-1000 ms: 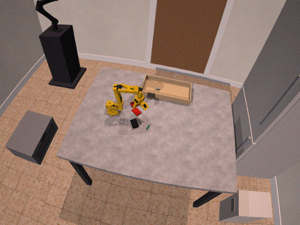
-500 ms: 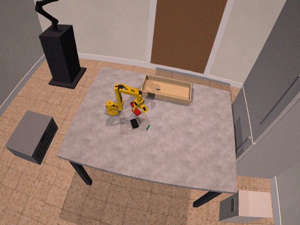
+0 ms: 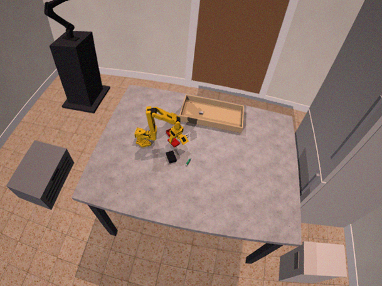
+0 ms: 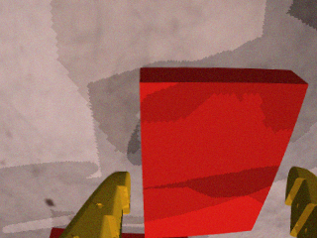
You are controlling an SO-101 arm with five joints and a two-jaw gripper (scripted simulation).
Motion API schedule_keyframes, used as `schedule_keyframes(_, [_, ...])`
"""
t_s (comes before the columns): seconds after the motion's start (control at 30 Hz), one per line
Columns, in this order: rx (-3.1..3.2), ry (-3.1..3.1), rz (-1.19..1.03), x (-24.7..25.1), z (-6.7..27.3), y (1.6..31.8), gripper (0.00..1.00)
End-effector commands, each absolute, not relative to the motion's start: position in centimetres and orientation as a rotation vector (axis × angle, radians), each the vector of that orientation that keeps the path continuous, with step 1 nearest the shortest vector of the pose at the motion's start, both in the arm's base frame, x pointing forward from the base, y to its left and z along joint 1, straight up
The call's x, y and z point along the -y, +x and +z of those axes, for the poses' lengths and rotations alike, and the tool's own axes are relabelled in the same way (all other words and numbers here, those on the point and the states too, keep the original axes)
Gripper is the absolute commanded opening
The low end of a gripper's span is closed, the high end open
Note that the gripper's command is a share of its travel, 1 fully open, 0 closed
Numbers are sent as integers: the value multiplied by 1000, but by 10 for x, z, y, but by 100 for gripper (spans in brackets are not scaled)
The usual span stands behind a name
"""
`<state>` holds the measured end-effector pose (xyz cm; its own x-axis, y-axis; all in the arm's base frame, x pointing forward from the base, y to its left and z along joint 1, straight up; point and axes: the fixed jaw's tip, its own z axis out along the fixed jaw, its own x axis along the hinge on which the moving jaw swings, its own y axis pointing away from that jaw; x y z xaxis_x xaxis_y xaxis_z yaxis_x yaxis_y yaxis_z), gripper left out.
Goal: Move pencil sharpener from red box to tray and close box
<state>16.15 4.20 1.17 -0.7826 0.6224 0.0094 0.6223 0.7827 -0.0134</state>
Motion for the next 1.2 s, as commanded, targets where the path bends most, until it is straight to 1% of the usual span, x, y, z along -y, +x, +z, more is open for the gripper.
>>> schedule_keyframes(0.0, [2959, -1054, 0, -41, 12, 164, 31])
schedule_keyframes(1.17, [2959, -1054, 0, -41, 8, 163, 31])
